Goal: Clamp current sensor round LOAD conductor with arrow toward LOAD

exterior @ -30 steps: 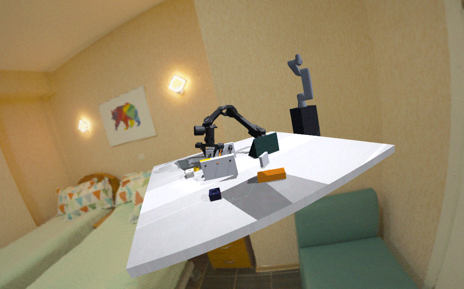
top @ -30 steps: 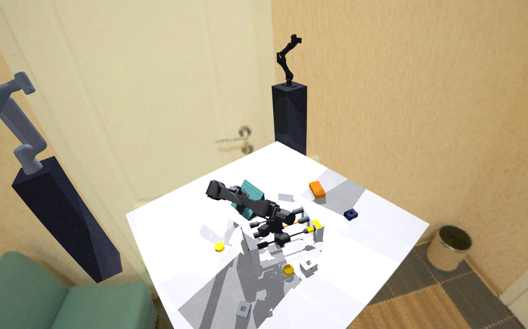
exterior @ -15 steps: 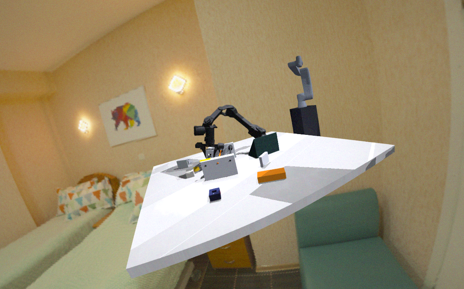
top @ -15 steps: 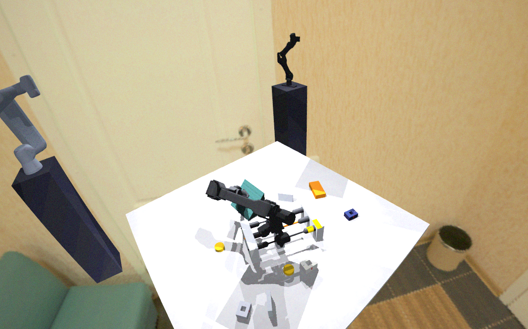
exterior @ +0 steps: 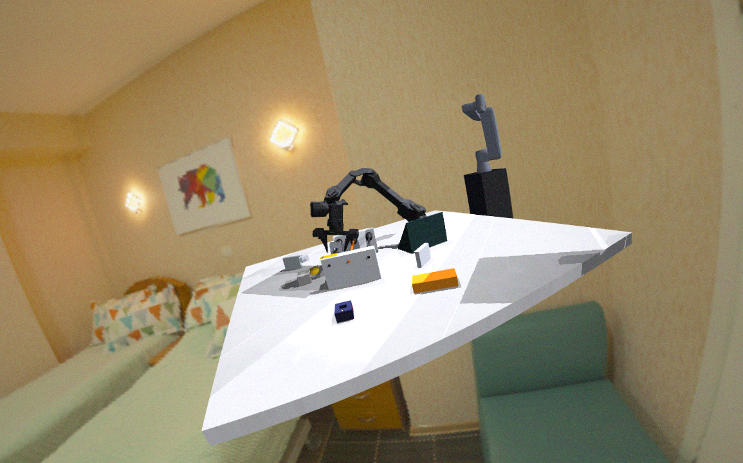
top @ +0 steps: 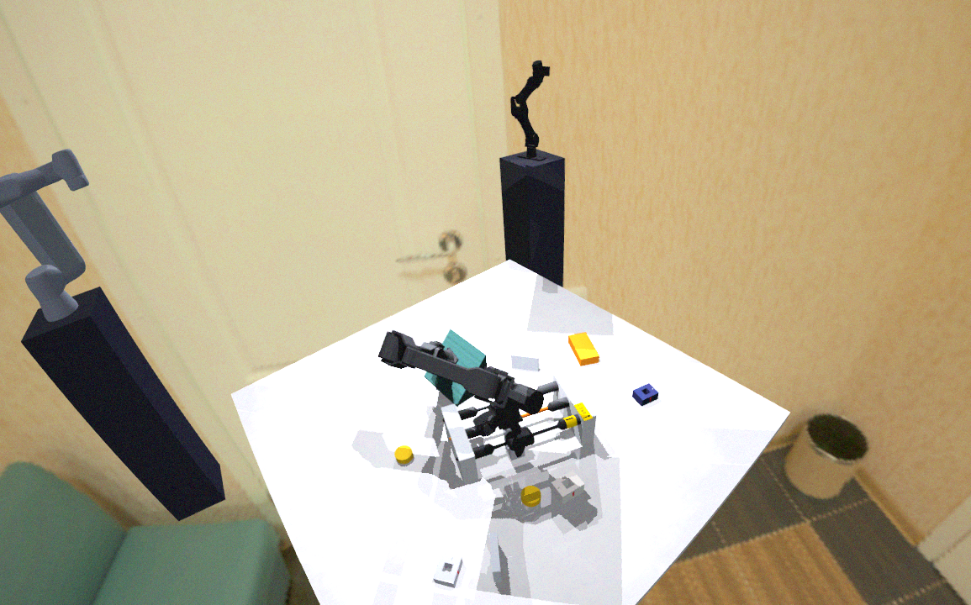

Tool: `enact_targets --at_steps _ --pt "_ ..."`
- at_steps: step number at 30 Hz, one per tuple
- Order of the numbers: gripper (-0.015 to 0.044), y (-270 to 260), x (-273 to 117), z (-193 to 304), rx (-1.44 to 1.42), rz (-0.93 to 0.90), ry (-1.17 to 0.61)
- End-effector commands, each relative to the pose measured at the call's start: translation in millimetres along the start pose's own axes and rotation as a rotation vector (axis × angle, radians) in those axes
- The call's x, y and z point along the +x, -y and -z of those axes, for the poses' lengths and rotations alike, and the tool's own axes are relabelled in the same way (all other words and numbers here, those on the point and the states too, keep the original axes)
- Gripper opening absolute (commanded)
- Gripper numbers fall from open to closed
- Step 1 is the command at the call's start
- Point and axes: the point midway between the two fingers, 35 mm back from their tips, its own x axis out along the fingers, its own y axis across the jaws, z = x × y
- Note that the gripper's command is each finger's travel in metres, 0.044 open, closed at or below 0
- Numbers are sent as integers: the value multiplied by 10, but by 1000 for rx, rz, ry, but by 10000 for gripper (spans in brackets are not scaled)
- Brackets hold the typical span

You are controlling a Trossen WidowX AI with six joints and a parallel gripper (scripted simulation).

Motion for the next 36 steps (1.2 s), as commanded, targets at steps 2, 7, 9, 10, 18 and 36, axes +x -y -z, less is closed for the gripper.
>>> enact_targets --at_steps 2,7,9,10,18,36 --pt "311 1 2 0 0 0 0" --pt "278 1 2 0 0 0 0" --pt "265 1 2 0 0 0 0" --pt "258 1 2 0 0 0 0" --pt "146 -2 -11 0 1 -2 0" --pt "0 10 -15 5 -3 49 -3"
